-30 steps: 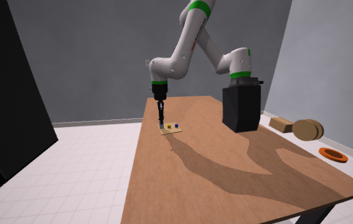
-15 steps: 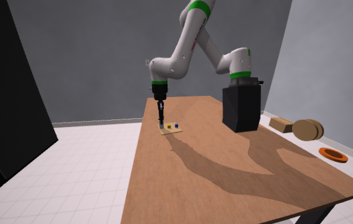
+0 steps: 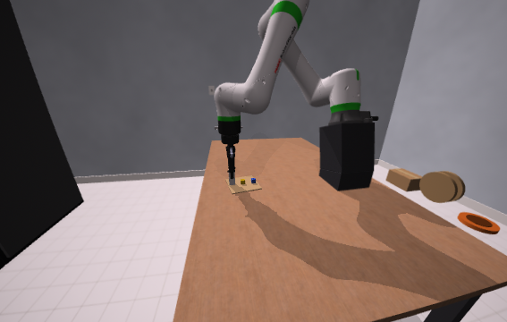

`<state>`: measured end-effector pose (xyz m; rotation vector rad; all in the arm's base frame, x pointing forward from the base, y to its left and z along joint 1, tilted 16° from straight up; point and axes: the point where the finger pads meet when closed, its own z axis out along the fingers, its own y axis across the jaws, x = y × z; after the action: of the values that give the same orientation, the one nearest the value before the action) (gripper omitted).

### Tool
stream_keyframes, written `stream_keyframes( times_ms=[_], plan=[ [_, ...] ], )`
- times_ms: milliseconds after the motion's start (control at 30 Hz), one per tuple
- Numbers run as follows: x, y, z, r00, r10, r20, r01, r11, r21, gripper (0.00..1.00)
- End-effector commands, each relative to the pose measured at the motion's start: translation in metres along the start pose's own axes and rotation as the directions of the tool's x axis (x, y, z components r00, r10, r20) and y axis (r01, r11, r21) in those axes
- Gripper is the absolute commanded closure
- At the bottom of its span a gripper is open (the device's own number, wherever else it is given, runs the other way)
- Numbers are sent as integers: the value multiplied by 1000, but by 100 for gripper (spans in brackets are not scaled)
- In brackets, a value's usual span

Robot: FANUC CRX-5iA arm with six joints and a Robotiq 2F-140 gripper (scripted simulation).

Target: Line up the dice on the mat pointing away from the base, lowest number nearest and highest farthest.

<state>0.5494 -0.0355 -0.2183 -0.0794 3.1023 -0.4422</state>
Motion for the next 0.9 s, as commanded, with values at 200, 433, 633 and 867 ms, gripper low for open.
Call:
stream_keyframes(
  times_ms=[200,433,633,867],
  plan=[
    [0,0,1,1000,0,0,0,1000,0,91],
    [0,0,2,1000,0,0,0,1000,0,91],
    [0,0,3,1000,0,0,0,1000,0,91],
    [0,0,4,1000,0,0,0,1000,0,91]
  ],
)
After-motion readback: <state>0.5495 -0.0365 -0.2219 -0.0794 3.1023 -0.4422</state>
